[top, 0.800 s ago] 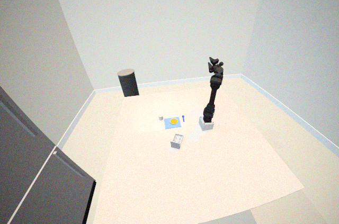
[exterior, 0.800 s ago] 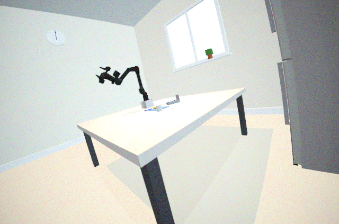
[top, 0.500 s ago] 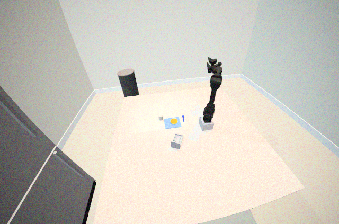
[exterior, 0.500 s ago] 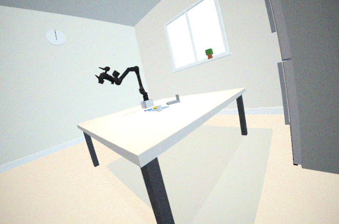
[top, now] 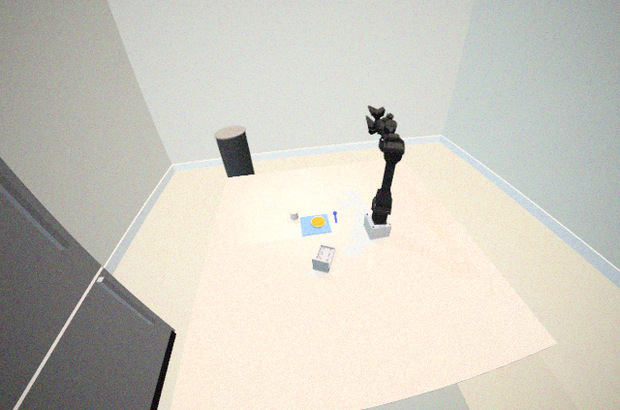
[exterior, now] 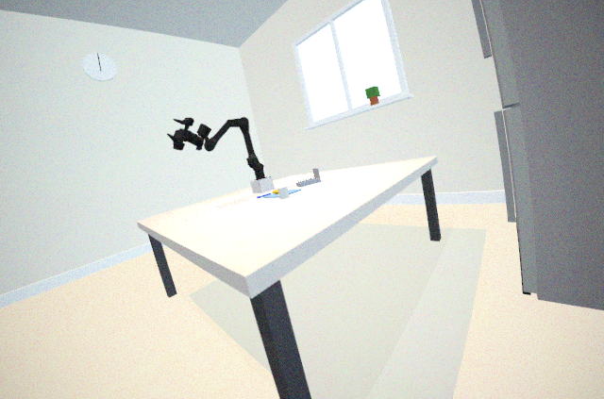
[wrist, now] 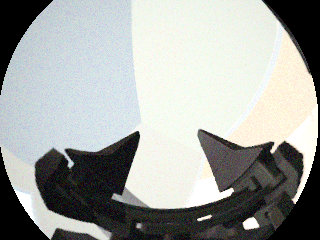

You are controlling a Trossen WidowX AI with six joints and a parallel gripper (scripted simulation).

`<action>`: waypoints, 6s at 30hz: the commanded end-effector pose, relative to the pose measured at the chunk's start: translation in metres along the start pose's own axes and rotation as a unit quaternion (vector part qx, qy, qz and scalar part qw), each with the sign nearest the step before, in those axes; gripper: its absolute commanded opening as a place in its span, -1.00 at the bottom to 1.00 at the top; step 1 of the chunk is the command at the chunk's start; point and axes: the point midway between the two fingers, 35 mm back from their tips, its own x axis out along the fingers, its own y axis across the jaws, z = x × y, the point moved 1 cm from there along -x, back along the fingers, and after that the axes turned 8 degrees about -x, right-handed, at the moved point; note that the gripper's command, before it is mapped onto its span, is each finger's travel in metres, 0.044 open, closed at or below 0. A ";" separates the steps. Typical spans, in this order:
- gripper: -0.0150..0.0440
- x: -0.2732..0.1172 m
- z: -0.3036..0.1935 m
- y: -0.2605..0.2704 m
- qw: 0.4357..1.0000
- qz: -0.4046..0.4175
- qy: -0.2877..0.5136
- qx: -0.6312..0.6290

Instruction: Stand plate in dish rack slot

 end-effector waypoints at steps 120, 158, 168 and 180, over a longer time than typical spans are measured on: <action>0.86 -0.238 -0.514 -0.019 0.294 0.039 0.835 -0.464; 0.86 -0.283 -0.526 -0.040 0.201 0.089 0.848 -0.482; 0.86 -0.291 -0.532 -0.052 0.201 0.088 0.848 -0.482; 0.82 -0.293 -0.533 -0.056 0.201 0.088 0.848 -0.482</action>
